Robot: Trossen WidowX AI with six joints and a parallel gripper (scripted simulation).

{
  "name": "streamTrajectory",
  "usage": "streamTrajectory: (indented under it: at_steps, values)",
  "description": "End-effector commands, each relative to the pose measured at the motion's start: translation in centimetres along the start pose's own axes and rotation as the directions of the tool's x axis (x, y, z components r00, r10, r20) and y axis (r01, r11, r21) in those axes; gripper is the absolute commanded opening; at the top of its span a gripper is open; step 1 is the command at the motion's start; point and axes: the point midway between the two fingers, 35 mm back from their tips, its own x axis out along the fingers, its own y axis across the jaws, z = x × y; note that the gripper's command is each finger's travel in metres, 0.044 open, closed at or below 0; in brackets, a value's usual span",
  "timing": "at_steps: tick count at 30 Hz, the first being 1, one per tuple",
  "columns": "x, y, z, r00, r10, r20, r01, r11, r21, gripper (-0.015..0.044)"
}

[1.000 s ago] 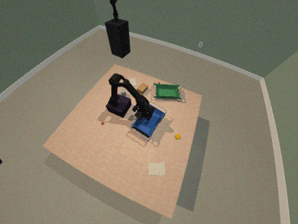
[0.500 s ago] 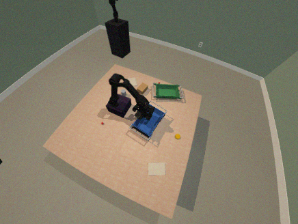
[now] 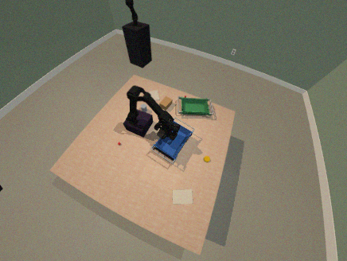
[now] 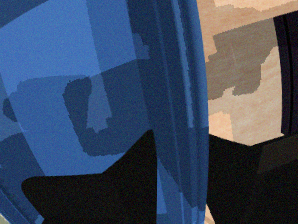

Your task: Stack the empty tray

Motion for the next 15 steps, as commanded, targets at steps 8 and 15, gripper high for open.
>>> streamTrajectory:
  at_steps: [8, 15]
  values:
    - [0.31, -0.45, 0.00, 1.000, -0.019, 0.000, 0.019, 1.000, 0.002, 0.0161]
    - [0.31, -0.45, 0.00, 1.000, -0.019, 0.000, 0.019, 1.000, 0.002, 0.0264]
